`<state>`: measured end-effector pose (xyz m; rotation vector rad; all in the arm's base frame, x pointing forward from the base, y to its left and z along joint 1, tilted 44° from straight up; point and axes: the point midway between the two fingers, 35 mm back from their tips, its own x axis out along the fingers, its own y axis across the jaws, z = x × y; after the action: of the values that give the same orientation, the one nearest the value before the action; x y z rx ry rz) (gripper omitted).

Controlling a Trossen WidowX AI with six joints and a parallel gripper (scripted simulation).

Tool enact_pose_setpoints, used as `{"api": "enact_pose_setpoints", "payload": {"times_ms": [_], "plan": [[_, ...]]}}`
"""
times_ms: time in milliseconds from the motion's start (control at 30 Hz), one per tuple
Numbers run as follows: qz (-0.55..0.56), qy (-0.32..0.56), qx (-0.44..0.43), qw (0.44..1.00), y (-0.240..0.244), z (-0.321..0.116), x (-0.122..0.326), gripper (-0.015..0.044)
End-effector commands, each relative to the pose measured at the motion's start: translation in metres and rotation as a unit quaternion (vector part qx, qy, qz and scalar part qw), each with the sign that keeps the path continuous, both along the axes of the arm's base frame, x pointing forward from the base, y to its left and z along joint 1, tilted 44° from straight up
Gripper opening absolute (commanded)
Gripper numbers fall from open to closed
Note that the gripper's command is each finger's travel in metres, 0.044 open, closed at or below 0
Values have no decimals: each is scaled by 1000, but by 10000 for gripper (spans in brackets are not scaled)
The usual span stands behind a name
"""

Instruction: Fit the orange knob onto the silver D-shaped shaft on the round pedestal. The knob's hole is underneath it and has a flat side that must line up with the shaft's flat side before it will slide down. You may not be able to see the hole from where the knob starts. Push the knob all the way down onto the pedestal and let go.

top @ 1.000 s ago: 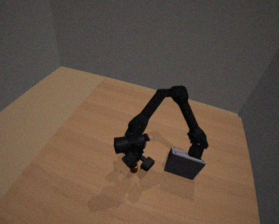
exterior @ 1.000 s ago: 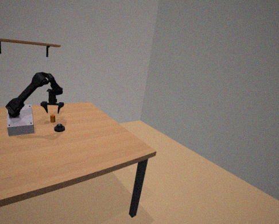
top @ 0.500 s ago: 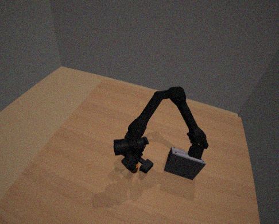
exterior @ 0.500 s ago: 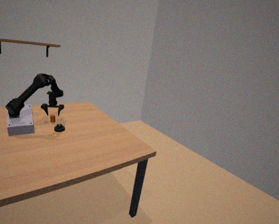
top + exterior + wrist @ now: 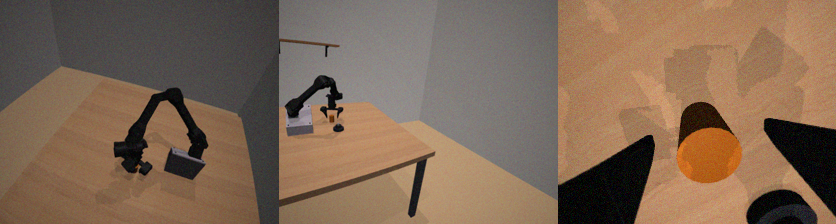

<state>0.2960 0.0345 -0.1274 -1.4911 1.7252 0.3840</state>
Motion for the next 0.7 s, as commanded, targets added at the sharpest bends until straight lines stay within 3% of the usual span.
{"api": "enact_pose_setpoints", "payload": {"times_ms": [0,400,667], "plan": [[1,6,-4,1000,-7,-6,-4,440],[1,6,-5,1000,-19,-17,-5,440],[1,6,-5,1000,-19,-17,-5,230]]}}
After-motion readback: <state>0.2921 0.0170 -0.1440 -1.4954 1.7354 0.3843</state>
